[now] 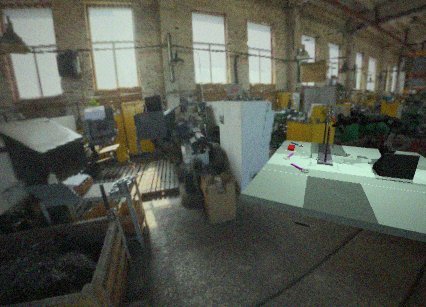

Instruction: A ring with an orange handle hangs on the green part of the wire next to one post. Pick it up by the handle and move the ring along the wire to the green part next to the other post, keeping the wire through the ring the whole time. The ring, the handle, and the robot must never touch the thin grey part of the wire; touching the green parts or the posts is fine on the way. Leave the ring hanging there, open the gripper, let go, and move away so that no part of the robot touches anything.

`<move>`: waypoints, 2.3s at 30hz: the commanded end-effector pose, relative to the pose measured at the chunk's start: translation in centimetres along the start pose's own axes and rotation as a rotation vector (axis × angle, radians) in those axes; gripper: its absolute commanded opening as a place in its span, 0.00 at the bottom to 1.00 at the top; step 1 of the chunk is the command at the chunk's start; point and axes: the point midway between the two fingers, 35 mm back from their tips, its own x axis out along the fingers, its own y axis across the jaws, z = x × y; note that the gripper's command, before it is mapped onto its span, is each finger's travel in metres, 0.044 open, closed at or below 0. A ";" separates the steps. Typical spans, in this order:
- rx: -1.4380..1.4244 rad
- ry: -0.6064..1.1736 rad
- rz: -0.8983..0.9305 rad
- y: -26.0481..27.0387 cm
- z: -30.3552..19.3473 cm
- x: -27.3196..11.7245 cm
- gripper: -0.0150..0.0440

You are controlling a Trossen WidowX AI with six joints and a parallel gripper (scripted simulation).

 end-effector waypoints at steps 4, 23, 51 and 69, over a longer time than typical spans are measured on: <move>-0.132 -0.015 -0.082 -1.3 -0.1 0.0 0.00; -0.527 -0.065 -0.303 -4.2 0.9 -0.2 0.00; -1.036 -0.126 -0.589 -6.7 3.2 -1.2 0.00; -1.004 -0.121 -0.573 -6.0 1.3 -0.3 0.00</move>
